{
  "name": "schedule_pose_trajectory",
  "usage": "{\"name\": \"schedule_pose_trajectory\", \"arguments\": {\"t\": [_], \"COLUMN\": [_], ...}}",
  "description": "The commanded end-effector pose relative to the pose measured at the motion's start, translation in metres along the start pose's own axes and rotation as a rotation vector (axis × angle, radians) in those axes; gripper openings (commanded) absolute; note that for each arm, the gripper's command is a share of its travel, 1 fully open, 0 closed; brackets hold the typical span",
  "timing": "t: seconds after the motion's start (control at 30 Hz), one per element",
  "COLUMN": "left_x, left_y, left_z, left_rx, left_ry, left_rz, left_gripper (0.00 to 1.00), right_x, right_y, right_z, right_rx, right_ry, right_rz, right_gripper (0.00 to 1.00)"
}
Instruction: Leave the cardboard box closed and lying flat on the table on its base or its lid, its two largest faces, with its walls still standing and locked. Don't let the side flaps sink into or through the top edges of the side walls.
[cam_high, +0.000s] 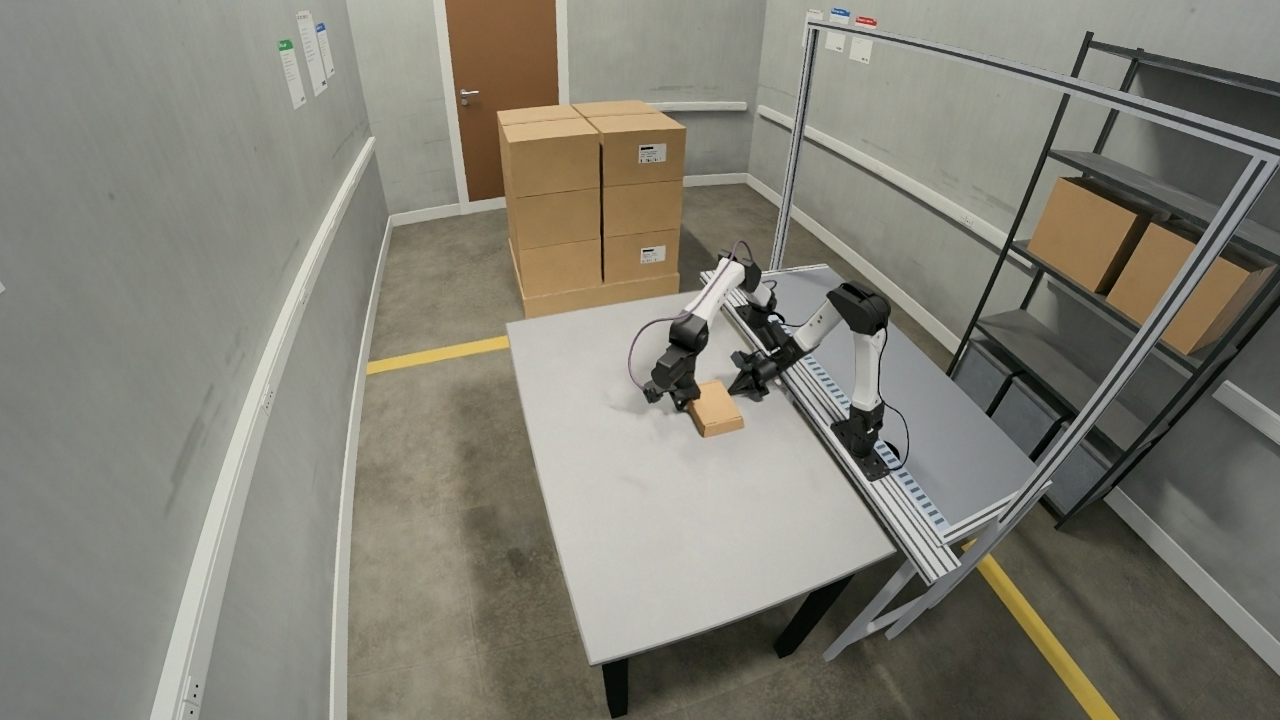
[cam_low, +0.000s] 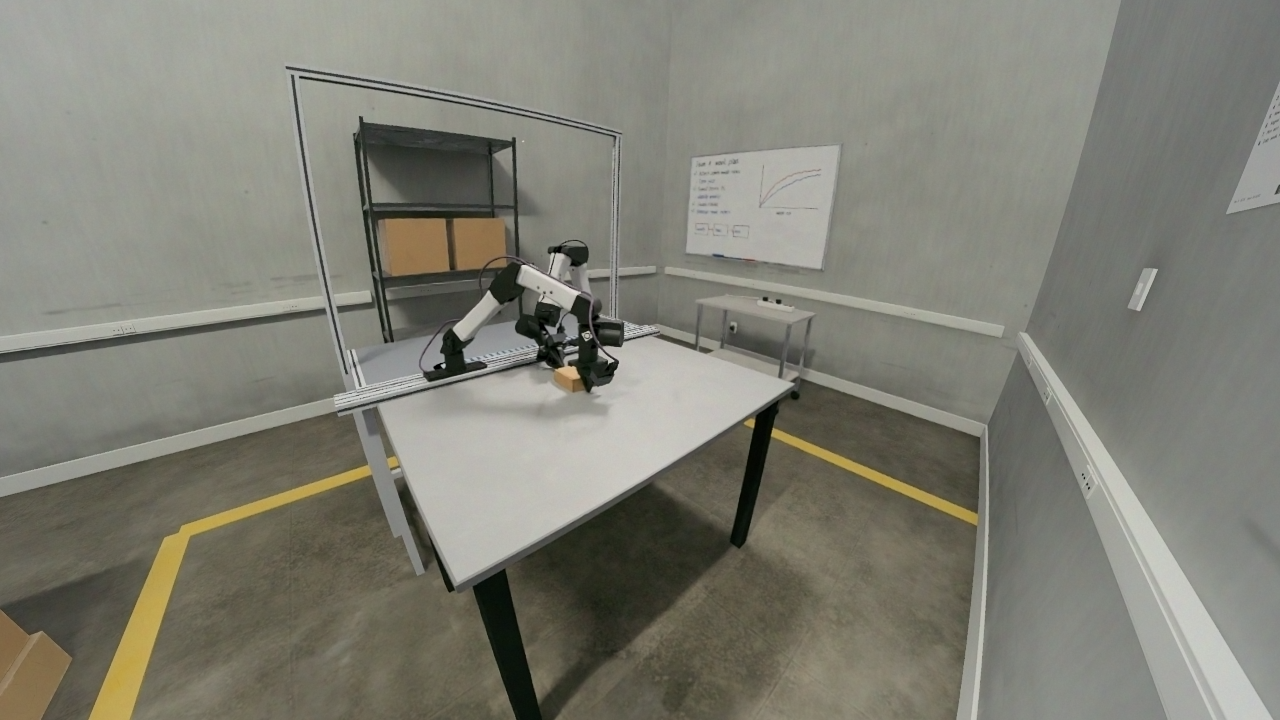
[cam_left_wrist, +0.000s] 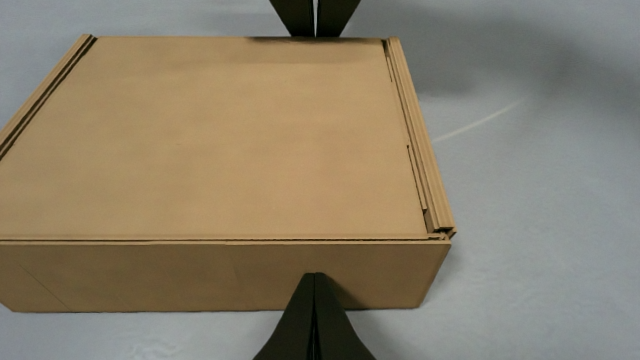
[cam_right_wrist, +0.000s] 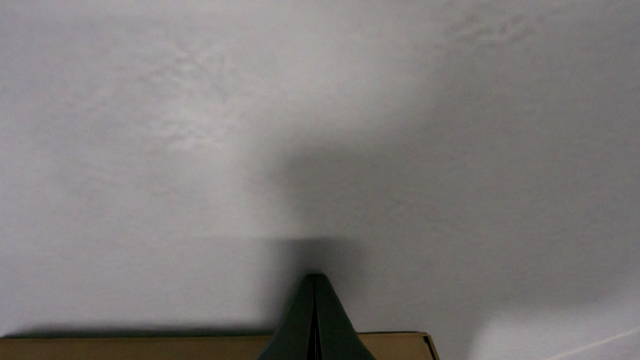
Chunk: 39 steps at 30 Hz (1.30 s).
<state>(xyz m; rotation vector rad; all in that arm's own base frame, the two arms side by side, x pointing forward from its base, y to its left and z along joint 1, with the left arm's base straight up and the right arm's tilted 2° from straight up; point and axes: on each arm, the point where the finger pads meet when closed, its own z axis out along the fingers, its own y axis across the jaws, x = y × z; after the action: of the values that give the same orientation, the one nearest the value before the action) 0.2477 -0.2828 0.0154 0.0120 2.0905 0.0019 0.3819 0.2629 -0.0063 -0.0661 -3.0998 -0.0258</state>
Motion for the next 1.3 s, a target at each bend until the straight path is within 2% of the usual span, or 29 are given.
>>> {"name": "schedule_pose_trajectory", "arguments": {"t": [0.0,0.1,0.13,0.17,0.4,0.43,0.47,0.63,0.67,0.7,1.07,1.1,1.13,1.27], "left_x": [-0.004,-0.004,0.007,-0.004,-0.004,0.006,-0.004,-0.004,0.007,-0.004,-0.004,0.007,-0.004,-0.004], "left_y": [-0.002,-0.002,0.005,-0.002,-0.002,0.004,-0.002,-0.002,0.005,-0.002,-0.002,0.005,-0.002,-0.002], "left_z": [0.001,0.001,0.008,0.001,0.002,0.008,0.002,0.002,0.008,0.002,0.003,0.009,0.003,0.003], "left_rx": [0.006,0.006,-0.011,0.006,0.006,-0.01,0.006,0.006,-0.01,0.006,0.006,-0.01,0.006,0.006], "left_ry": [-0.003,-0.003,0.014,-0.003,-0.003,0.013,-0.003,-0.003,0.013,-0.003,-0.003,0.013,-0.003,-0.003], "left_rz": [-0.011,-0.011,0.015,-0.011,-0.011,0.013,-0.011,-0.011,0.013,-0.011,-0.011,0.014,-0.011,-0.011], "left_gripper": [0.01,0.01,0.01,0.01,0.01,0.01,0.01,0.01,0.01,0.01,0.01,0.01,0.01,0.01], "right_x": [-0.007,-0.007,-0.007,-0.007,-0.007,-0.007,-0.007,-0.007,-0.007,-0.007,-0.007,-0.007,-0.007,-0.007], "right_y": [0.001,0.001,0.001,0.001,0.001,0.001,0.001,0.001,0.001,0.001,0.001,0.001,0.001,0.001], "right_z": [-0.025,-0.025,-0.025,-0.025,-0.025,-0.025,-0.025,-0.024,-0.024,-0.024,-0.024,-0.024,-0.024,-0.024], "right_rx": [-0.036,-0.036,-0.036,-0.036,-0.036,-0.036,-0.036,-0.036,-0.036,-0.036,-0.036,-0.036,-0.036,-0.036], "right_ry": [-0.048,-0.048,-0.048,-0.048,-0.048,-0.048,-0.048,-0.047,-0.047,-0.047,-0.047,-0.047,-0.047,-0.047], "right_rz": [0.011,0.011,0.011,0.011,0.011,0.011,0.011,0.011,0.011,0.011,0.011,0.011,0.011,0.011], "right_gripper": [0.01,0.01,0.01,0.01,0.01,0.01,0.01,0.01,0.01,0.01,0.01,0.01,0.01,0.01]}}
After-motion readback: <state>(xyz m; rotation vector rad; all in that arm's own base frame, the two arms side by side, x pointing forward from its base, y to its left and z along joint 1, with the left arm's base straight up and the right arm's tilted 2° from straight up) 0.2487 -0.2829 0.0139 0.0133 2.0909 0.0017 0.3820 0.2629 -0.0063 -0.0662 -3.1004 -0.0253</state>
